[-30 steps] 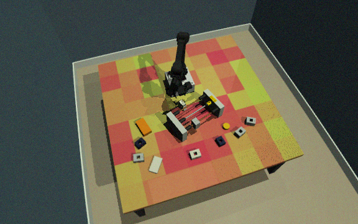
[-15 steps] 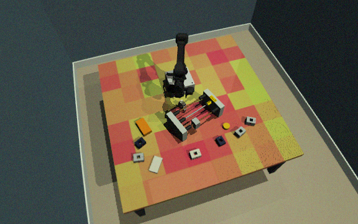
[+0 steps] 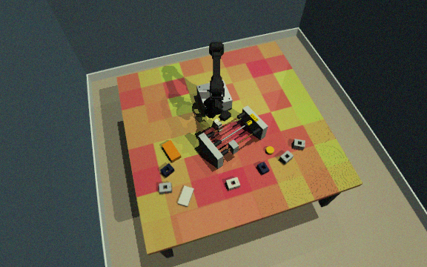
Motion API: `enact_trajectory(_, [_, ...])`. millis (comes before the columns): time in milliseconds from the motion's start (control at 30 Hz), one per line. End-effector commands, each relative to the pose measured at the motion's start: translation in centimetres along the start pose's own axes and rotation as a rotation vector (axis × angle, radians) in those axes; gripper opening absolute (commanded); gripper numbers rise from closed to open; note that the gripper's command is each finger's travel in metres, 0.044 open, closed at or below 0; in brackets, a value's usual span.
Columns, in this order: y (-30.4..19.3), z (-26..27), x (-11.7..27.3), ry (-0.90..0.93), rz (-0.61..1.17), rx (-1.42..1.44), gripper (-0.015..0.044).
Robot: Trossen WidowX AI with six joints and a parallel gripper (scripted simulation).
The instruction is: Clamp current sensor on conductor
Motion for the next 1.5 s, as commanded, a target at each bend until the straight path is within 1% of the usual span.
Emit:
enact_trajectory(0, [0.2,0.3,-1.0,-0.049,0.013,-0.161,0.032])
enact_trajectory(1000, [0.0,0.0,-6.0,-0.049,0.014,-0.161,0.032])
enact_trajectory(1200, [0.0,0.0,-6.2,-0.049,0.014,-0.161,0.032])
enact_trajectory(1467, [0.1,0.2,-5.8,-0.038,0.01,-0.158,0.0267])
Point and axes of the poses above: the point midway between the two fingers, 35 mm back from their tips, its own x axis back along the fingers, its own z axis across the jaws, y = z × x, the point moved 2 cm from there along x, back along the fingers, and after that the axes turned 15 degrees about x, right-handed, at the moved point
